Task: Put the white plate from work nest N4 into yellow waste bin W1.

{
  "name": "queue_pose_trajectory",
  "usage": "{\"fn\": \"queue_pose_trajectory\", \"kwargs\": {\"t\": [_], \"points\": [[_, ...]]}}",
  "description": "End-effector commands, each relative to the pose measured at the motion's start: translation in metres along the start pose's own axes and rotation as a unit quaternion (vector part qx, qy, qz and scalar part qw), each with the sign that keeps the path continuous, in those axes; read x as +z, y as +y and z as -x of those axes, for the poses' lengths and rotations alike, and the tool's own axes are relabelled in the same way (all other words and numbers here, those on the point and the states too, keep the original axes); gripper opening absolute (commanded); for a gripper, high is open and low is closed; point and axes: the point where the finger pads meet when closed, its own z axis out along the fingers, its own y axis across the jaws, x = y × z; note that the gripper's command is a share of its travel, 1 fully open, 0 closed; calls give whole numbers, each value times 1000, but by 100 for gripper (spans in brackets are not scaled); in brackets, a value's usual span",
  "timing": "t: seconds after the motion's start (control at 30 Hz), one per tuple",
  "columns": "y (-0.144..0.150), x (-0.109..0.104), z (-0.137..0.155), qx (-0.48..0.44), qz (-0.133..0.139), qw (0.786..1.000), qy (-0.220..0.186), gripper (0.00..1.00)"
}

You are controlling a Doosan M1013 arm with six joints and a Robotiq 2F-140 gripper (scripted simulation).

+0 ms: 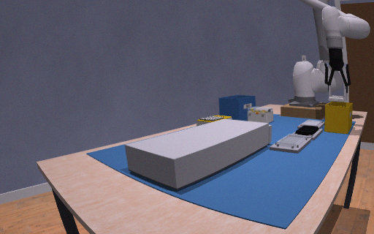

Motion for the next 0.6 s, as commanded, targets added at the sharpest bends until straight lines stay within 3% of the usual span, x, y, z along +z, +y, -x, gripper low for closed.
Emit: {"fn": "queue_pose_trajectory", "kwargs": {"t": [0.0, 0.57], "points": [[-6, 0, 2, 0, 0, 1000, 0, 10], [-9, 0, 3, 0, 0, 1000, 0, 10]]}}
